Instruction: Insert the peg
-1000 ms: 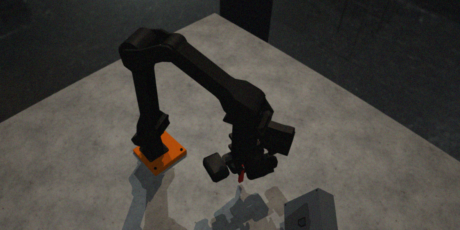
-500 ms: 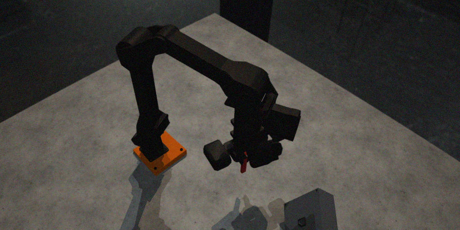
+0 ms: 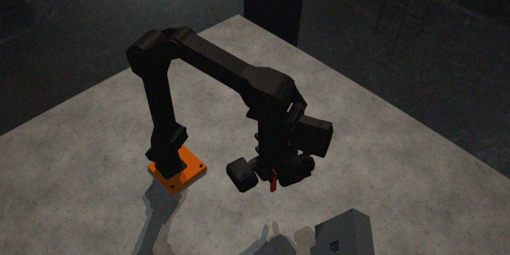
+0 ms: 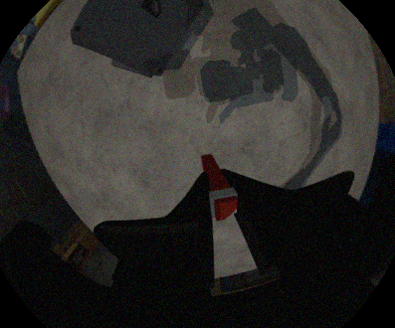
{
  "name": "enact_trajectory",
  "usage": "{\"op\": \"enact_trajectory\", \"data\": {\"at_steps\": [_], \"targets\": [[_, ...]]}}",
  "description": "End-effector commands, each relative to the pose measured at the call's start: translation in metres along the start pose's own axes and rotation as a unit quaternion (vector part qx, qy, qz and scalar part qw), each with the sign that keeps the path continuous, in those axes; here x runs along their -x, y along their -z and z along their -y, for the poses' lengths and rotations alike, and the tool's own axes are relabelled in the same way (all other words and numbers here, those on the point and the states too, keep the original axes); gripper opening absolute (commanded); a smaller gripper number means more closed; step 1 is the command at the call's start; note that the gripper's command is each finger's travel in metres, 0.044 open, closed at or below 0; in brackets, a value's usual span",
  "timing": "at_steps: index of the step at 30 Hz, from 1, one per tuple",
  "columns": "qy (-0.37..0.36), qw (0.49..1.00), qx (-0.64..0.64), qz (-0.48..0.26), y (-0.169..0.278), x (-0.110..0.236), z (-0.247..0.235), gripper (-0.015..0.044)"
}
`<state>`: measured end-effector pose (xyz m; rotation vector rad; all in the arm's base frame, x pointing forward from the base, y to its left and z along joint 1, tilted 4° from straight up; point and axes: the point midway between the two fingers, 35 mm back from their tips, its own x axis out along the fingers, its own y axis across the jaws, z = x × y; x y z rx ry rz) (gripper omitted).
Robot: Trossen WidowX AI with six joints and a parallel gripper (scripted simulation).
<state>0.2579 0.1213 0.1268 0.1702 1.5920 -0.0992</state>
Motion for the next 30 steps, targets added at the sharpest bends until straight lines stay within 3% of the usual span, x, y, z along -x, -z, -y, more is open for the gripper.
{"op": "enact_trajectory", "data": {"at_steps": [1, 30], "targets": [[-0.016, 1.000, 0.013, 0.002, -0.003, -0.001, 0.000, 0.0000], [-0.107, 0.988, 0.100, 0.049, -0.031, -0.003, 0.006, 0.0000]]}}
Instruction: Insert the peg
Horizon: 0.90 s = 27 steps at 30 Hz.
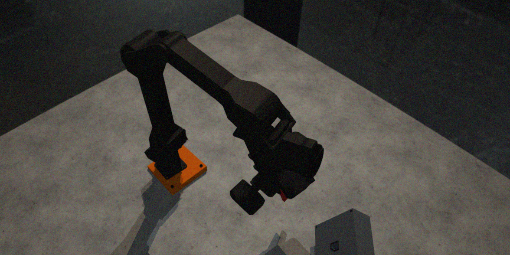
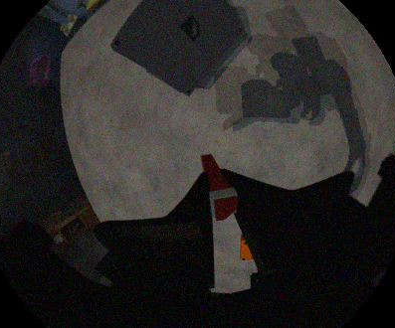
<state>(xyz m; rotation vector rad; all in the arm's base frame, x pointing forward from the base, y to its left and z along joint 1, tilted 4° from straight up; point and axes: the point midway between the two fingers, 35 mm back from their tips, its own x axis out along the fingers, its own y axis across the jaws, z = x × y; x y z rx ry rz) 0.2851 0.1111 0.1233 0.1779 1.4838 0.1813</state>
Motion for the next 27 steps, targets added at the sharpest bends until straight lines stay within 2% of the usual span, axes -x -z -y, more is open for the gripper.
{"op": "enact_trajectory", "data": {"at_steps": [1, 27], "targets": [[-0.014, 1.000, 0.015, 0.008, -0.003, 0.000, 0.002, 0.0000], [-0.073, 0.989, 0.105, 0.078, -0.027, 0.005, 0.016, 0.0000]]}}
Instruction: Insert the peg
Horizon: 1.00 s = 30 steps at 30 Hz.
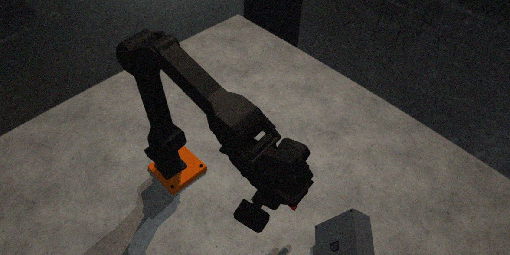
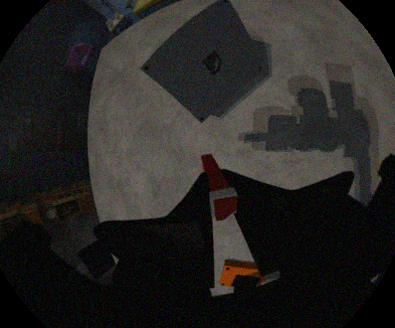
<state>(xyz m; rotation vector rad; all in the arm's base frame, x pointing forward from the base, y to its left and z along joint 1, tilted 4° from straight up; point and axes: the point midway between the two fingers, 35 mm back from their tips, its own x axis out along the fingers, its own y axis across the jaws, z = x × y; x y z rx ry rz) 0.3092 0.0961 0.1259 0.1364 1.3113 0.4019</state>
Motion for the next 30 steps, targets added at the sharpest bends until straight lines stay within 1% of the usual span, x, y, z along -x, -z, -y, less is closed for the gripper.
{"op": "enact_trajectory", "data": {"at_steps": [1, 30], "targets": [[-0.010, 1.000, 0.017, 0.013, -0.003, 0.001, 0.003, 0.0000], [-0.042, 0.984, 0.131, 0.109, -0.023, 0.013, 0.026, 0.0000]]}}
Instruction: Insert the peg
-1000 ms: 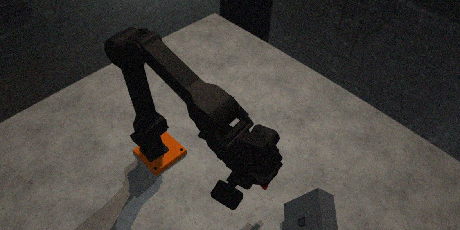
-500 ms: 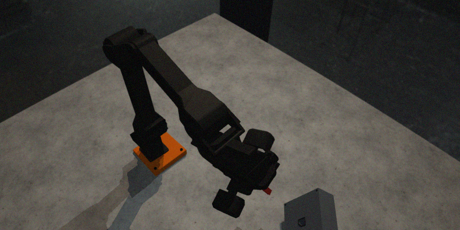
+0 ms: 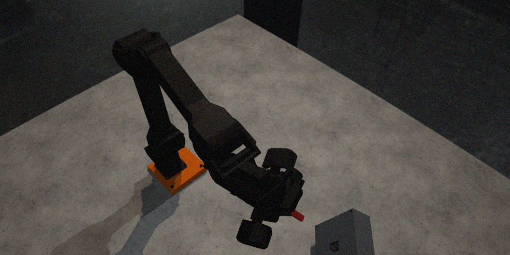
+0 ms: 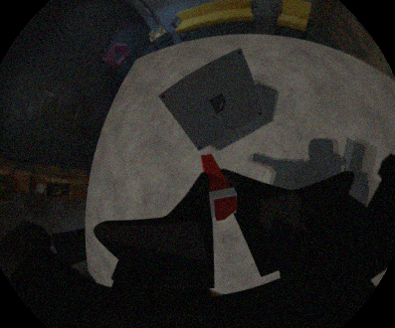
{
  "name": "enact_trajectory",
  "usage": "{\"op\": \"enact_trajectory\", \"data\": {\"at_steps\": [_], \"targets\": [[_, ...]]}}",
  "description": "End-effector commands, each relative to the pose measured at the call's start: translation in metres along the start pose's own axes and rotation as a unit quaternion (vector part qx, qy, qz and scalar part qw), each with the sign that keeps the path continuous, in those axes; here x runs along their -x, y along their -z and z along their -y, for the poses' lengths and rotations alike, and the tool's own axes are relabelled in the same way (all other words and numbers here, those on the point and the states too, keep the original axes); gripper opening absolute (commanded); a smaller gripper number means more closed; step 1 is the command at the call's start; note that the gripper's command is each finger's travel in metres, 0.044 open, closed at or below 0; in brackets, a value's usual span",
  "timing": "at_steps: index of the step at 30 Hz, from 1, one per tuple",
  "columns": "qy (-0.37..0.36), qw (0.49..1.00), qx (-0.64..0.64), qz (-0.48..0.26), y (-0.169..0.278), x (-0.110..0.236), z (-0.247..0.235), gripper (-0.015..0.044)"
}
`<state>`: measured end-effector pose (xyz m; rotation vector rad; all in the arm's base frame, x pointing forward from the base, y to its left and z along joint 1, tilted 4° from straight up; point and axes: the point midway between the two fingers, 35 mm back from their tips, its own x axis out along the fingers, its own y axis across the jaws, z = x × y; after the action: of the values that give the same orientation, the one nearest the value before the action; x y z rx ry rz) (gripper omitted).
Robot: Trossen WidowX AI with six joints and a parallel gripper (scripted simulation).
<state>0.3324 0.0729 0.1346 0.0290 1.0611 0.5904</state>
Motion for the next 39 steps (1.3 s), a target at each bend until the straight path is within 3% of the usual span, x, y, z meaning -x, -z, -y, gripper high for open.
{"op": "enact_trajectory", "data": {"at_steps": [1, 28, 39], "targets": [[-0.004, 1.000, 0.020, 0.015, -0.002, 0.002, 0.004, 0.0000], [0.000, 0.984, 0.141, 0.107, -0.013, 0.020, 0.028, 0.0000], [0.003, 0.981, 0.157, 0.118, -0.020, 0.008, 0.032, 0.0000]]}}
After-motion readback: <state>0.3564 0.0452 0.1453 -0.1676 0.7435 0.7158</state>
